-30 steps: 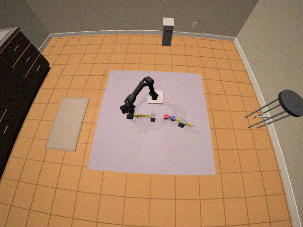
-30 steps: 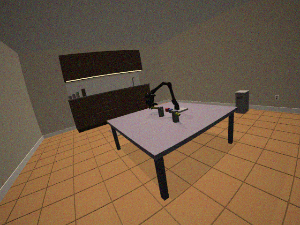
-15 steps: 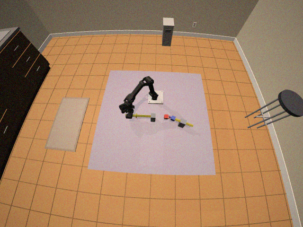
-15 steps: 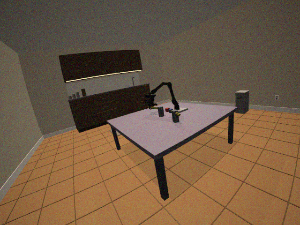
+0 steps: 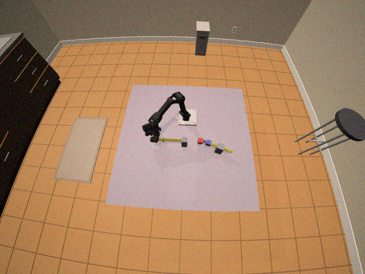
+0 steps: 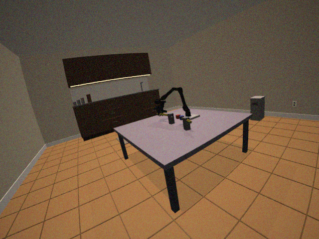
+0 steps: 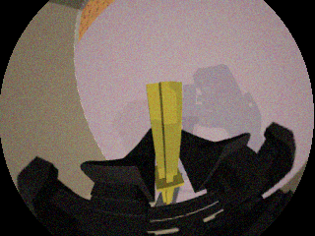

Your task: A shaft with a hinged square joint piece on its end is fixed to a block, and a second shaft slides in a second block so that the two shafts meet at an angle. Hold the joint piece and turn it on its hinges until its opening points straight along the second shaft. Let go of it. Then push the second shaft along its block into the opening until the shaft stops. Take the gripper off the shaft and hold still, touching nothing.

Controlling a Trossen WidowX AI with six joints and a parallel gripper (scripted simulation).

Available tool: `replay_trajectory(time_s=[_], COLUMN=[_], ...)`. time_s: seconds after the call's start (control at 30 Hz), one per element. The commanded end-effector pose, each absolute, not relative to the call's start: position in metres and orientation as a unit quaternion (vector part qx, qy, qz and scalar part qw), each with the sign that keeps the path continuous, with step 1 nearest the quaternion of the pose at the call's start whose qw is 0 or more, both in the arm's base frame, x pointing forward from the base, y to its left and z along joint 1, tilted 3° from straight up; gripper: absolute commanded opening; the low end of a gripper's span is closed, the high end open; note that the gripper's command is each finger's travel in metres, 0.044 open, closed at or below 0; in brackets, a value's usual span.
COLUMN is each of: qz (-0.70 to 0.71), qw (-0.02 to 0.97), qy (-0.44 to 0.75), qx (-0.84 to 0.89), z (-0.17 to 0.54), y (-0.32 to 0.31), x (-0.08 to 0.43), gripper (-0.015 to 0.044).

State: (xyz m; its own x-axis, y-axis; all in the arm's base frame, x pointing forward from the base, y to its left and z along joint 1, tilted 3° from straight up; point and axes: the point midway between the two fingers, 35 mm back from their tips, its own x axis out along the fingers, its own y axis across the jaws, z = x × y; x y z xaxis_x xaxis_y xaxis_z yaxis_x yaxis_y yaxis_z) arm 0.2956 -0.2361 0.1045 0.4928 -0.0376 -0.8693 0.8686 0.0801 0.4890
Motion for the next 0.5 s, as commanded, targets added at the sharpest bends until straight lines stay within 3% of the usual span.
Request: replay_trajectory(time_s=[0.0, 0.47], qz=[-0.344, -0.319], qw=[0.646, 0.659], qy=[0.356, 0.334], qx=[0.581, 0.594], z=[0.1023, 0.1029], y=[-0.2357, -0.2446], x=[0.2974, 0.2978], gripper=[0.0067, 0.0067])
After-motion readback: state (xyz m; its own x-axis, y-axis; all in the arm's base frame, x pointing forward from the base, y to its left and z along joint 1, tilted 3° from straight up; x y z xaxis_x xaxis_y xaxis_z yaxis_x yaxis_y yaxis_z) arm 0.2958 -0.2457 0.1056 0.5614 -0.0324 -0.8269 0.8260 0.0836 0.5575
